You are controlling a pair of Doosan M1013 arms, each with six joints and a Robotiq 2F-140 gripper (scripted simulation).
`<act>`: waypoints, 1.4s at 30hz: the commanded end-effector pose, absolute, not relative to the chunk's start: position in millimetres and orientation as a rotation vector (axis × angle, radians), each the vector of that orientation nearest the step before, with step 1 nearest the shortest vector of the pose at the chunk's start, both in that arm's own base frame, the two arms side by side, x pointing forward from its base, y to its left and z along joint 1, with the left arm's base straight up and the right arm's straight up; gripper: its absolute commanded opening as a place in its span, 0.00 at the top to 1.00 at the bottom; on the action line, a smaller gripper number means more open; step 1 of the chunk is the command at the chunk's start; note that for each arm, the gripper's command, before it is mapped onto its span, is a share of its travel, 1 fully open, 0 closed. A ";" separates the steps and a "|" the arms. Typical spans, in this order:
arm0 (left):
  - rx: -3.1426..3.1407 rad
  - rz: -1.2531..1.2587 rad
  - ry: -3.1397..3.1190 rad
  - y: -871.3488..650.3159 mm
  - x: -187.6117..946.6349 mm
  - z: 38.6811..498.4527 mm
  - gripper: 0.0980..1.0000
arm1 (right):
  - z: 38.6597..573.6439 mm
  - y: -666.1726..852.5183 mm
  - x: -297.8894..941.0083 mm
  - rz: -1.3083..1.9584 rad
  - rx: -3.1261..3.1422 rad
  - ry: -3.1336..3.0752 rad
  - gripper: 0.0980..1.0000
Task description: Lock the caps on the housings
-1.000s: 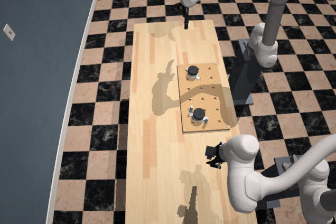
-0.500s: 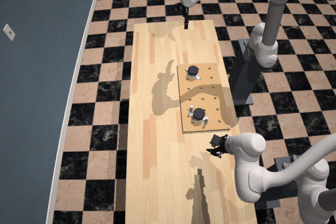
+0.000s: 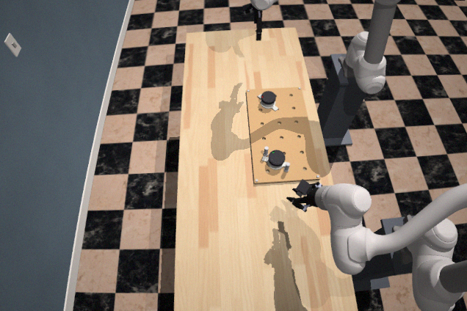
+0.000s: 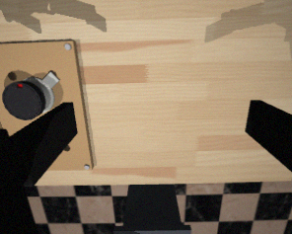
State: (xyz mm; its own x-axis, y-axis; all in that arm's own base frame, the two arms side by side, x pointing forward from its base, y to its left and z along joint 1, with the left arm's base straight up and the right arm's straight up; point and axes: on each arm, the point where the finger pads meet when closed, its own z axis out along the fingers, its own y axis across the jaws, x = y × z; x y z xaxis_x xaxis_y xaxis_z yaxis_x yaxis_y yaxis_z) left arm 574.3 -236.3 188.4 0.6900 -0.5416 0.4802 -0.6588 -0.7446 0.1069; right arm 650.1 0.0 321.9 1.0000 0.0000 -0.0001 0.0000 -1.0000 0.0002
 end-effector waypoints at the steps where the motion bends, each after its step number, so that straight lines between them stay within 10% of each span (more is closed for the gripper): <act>1: 2.563 0.670 -1.026 -257.0 568.7 176.8 0.73 | 322.6 0.1 650.2 0.002 3.142 0.000 0.00; 42: 2.319 0.821 -1.262 -330.7 546.2 135.2 0.73 | 322.6 0.1 650.2 0.002 3.142 0.000 0.00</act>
